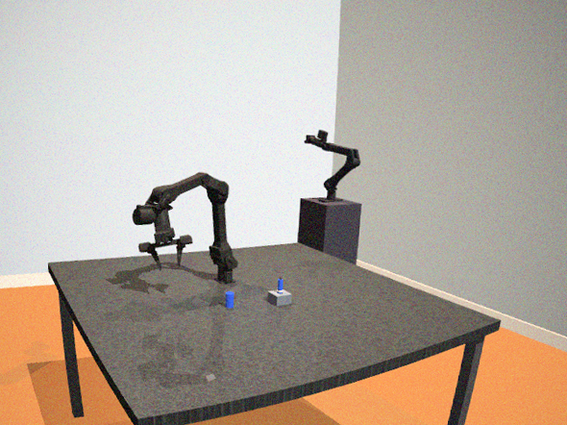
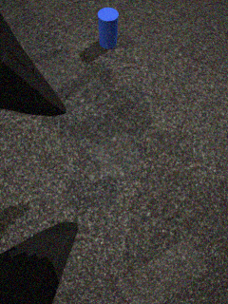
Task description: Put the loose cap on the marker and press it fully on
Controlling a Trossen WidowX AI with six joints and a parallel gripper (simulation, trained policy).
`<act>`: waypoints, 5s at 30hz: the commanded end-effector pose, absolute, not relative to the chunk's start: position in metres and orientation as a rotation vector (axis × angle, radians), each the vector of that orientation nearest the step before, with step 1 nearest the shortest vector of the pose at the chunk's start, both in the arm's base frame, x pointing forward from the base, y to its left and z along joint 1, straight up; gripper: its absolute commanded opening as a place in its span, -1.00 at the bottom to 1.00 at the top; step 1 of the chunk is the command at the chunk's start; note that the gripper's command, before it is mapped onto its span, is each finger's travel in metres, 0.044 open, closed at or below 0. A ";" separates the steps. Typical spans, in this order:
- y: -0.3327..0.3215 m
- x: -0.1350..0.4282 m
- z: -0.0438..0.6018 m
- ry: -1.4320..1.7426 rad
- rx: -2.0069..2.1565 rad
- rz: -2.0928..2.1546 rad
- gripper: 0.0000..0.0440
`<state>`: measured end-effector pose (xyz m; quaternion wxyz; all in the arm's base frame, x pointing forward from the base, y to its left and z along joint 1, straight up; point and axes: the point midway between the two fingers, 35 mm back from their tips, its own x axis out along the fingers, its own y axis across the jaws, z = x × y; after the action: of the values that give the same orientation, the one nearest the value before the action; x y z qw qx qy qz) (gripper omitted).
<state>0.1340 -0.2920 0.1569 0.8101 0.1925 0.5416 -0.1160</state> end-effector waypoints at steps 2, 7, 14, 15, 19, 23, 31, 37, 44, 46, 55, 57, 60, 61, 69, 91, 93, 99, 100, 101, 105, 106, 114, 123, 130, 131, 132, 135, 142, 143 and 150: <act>-0.294 0.141 0.152 1.192 0.406 -0.240 0.39; -0.294 0.148 0.147 1.222 0.401 -0.232 0.39; -0.295 0.158 0.142 1.262 0.392 -0.227 0.39; -0.295 0.160 0.141 1.268 0.391 -0.226 0.39; -0.295 0.165 0.139 1.289 0.386 -0.226 0.39; -0.295 0.171 0.137 1.309 0.381 -0.227 0.39; -0.294 0.183 0.133 1.346 0.371 -0.234 0.39; -0.292 0.192 0.131 1.371 0.363 -0.242 0.39; -0.290 0.203 0.129 1.398 0.356 -0.254 0.39; -0.289 0.206 0.129 1.405 0.353 -0.258 0.39; -0.284 0.219 0.128 1.435 0.345 -0.275 0.39; -0.283 0.222 0.127 1.440 0.343 -0.280 0.39; -0.281 0.227 0.127 1.449 0.341 -0.285 0.39; -0.280 0.228 0.127 1.452 0.340 -0.287 0.39; -0.273 0.240 0.127 1.472 0.335 -0.302 0.39; -0.243 0.267 0.123 1.535 0.332 -0.305 0.37; -0.238 0.268 0.122 1.543 0.332 -0.301 0.37; -0.224 0.273 0.120 1.569 0.331 -0.281 0.35; -0.222 0.274 0.119 1.574 0.330 -0.277 0.35; -0.219 0.275 0.119 1.578 0.330 -0.273 0.35; -0.208 0.277 0.118 1.598 0.324 -0.252 0.33; -0.204 0.278 0.117 1.603 0.323 -0.247 0.33; -0.179 0.282 0.115 1.643 0.302 -0.196 0.30; -0.152 0.284 0.109 1.684 0.264 -0.132 0.25; -0.136 0.285 0.101 1.711 0.224 -0.082 0.21; -0.134 0.285 0.099 1.715 0.218 -0.075 0.20; -0.133 0.285 0.097 1.719 0.213 -0.067 0.19; -0.129 0.283 0.091 1.733 0.197 -0.046 0.17; -0.123 0.279 0.074 1.760 0.165 0.002 0.09; -0.123 0.278 0.072 1.763 0.160 0.009 0.07; -0.120 0.273 0.060 1.779 0.116 0.043 -0.03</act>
<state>0.2754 -0.1213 0.0650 0.6304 0.0611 0.7738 0.0122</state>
